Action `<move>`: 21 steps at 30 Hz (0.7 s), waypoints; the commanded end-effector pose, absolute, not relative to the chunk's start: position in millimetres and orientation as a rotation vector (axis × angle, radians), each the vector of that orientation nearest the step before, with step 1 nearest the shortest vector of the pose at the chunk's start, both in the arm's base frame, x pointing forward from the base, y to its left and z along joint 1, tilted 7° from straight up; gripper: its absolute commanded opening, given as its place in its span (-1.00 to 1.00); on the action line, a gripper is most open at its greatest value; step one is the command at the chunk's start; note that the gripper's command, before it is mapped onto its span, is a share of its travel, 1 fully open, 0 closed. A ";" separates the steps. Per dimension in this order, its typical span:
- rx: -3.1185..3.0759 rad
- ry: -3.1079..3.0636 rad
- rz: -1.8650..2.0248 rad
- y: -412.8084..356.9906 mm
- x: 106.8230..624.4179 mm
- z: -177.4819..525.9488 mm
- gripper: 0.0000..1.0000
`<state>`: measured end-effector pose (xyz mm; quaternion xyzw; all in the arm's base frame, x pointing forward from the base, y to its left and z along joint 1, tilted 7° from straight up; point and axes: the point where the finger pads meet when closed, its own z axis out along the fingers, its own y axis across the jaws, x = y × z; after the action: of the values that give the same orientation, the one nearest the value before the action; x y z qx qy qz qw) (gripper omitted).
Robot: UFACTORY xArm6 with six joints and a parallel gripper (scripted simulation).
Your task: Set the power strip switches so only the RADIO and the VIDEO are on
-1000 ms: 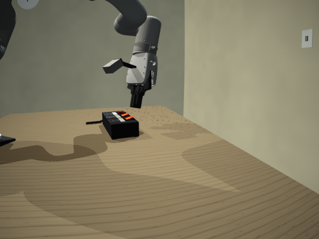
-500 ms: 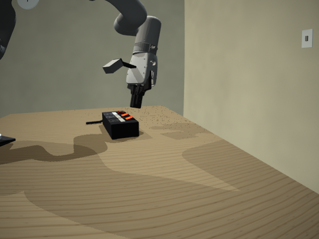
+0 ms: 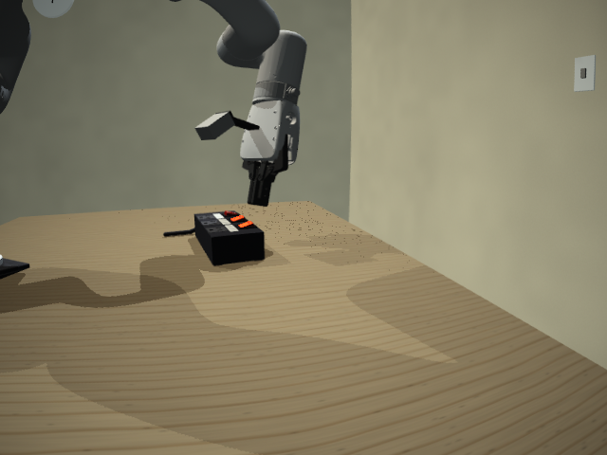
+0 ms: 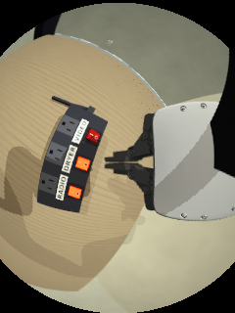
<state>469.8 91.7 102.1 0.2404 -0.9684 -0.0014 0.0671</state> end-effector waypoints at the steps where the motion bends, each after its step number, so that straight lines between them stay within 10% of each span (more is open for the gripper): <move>1: 0.725 -2.923 -0.004 91.9 471.2 103.9 -1.00; 21: 0.725 -2.924 -0.004 88.9 469.9 132.5 -1.00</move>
<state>469.7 90.6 113.5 0.2404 -0.9684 -0.0014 0.0668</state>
